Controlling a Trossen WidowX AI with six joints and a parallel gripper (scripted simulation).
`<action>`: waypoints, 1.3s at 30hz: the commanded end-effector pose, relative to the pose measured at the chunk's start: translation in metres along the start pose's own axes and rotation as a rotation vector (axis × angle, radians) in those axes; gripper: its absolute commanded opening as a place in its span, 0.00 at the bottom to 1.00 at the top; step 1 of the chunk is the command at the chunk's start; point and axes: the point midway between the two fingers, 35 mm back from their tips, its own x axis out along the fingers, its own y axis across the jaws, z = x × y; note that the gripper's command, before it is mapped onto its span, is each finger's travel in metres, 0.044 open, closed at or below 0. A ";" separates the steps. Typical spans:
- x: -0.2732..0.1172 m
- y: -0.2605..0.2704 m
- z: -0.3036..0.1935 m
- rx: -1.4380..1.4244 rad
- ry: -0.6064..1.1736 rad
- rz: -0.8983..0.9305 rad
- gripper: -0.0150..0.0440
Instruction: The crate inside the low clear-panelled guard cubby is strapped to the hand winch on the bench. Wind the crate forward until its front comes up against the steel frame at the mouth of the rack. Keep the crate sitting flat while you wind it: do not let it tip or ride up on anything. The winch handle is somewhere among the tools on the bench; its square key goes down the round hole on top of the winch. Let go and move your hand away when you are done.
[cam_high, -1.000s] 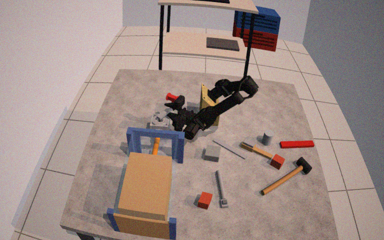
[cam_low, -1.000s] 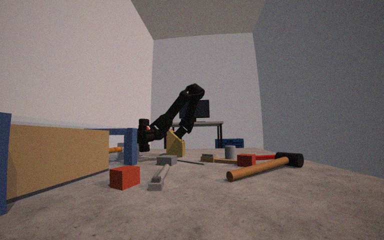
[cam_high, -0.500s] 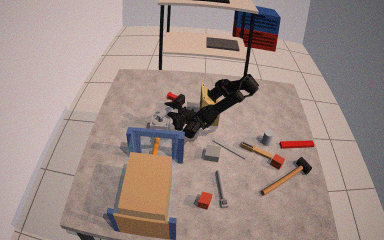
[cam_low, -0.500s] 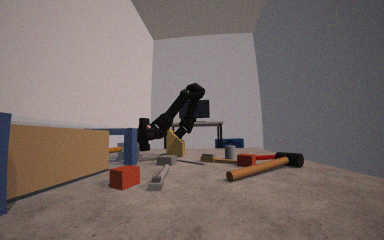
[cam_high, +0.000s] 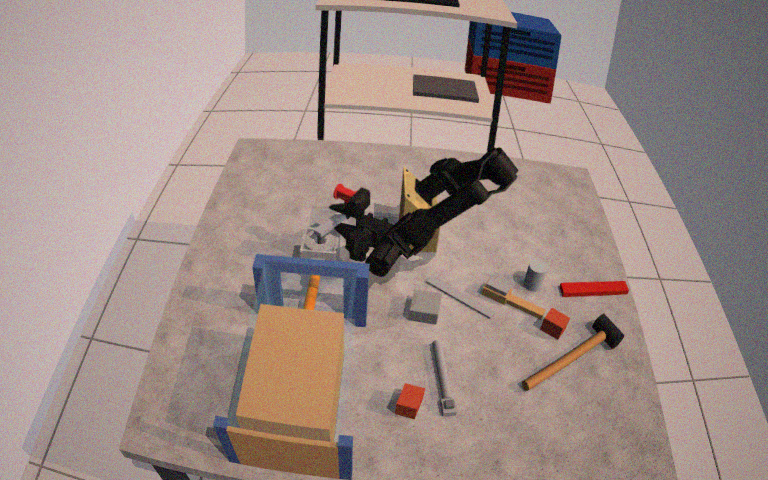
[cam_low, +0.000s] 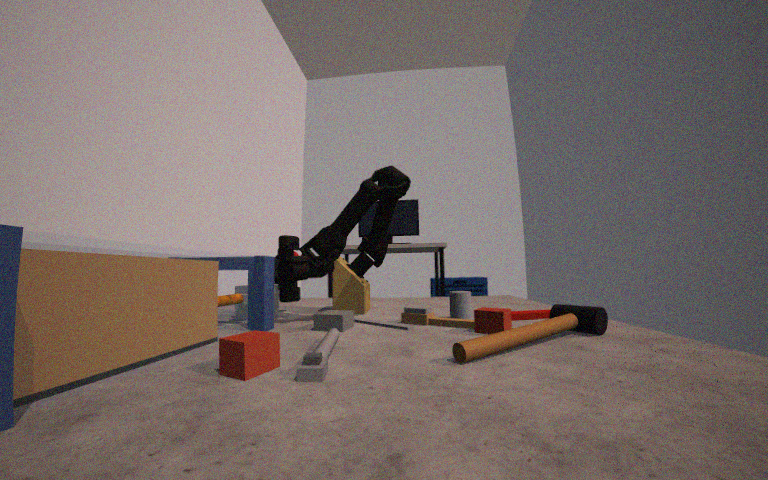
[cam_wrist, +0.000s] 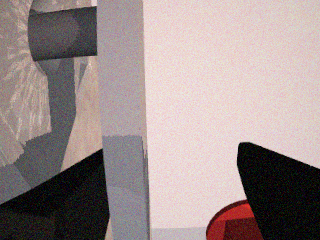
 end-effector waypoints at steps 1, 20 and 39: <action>0.001 -0.002 -0.001 -0.003 0.004 -0.009 0.66; -0.007 0.001 0.002 -0.001 -0.002 0.003 0.66; -0.111 0.004 0.000 -0.003 0.000 0.005 0.66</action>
